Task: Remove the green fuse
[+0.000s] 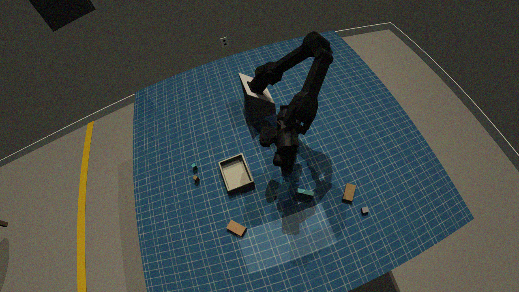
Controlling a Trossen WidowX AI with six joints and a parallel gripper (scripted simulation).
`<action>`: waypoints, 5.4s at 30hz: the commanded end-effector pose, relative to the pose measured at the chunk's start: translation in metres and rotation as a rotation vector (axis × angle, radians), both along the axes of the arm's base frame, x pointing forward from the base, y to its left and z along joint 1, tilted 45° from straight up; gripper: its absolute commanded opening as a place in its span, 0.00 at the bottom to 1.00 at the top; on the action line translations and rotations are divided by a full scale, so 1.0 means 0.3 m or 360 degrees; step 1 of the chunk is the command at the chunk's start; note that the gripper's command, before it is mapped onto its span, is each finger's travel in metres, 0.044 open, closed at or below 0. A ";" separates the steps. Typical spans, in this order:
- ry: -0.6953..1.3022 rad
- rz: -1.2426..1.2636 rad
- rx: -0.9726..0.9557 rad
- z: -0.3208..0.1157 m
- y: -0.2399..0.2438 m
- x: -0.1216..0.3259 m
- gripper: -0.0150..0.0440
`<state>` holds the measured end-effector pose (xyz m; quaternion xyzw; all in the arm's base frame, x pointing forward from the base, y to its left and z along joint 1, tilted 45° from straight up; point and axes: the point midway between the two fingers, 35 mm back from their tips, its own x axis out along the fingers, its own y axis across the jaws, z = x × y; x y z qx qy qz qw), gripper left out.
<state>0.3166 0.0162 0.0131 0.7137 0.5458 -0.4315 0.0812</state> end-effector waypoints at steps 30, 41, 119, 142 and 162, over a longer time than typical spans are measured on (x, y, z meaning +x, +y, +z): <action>0.0017 -0.0002 -0.0005 -0.077 0.068 0.004 0.37; 0.0017 -0.0002 -0.0004 -0.078 0.069 0.005 0.37; 0.0017 0.0000 -0.0011 -0.050 0.037 0.006 0.25; 0.0017 -0.0002 -0.0008 -0.023 0.011 0.005 0.25; 0.0017 -0.0002 -0.0008 0.025 -0.036 0.003 0.25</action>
